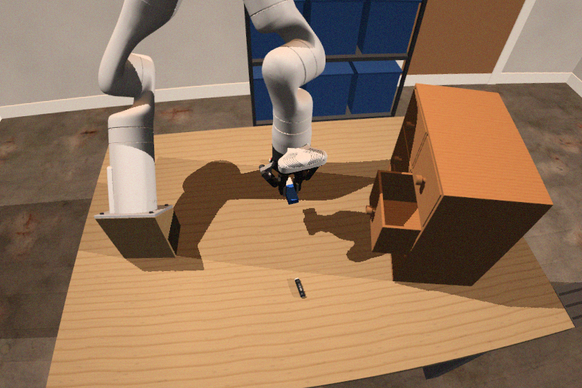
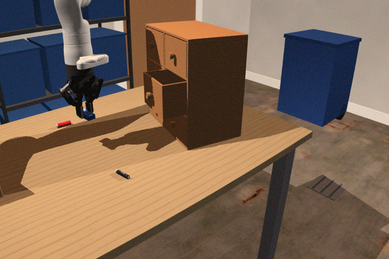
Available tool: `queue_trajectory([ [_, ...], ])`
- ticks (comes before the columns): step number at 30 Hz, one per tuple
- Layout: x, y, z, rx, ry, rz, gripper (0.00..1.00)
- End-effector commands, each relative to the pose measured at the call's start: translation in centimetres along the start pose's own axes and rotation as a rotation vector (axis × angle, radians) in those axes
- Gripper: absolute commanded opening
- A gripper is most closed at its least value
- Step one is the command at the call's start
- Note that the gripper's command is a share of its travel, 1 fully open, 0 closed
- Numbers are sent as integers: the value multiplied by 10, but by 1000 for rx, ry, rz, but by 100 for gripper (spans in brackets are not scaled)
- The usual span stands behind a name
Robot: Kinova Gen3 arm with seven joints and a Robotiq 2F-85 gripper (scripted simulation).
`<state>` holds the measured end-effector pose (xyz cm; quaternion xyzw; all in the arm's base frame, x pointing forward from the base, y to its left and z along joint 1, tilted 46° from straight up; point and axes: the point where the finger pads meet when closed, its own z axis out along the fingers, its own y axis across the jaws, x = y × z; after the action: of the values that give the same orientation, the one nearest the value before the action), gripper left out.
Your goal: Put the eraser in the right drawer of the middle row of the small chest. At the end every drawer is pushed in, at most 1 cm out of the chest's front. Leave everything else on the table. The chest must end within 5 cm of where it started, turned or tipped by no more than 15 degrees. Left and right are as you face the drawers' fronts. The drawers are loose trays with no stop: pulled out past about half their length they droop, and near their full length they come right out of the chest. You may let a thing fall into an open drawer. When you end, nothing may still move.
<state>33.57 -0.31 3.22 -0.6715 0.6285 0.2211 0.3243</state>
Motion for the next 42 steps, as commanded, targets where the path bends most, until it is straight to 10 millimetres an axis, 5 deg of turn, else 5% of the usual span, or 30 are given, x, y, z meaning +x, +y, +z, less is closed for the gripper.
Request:
queue_trajectory([
  [1, 1, 0, 1, -5, 0, 32, 19],
  [22, 17, -2, 6, -37, -7, 623, 19],
  [42, 43, -20, 5, -32, 6, 1449, 19],
])
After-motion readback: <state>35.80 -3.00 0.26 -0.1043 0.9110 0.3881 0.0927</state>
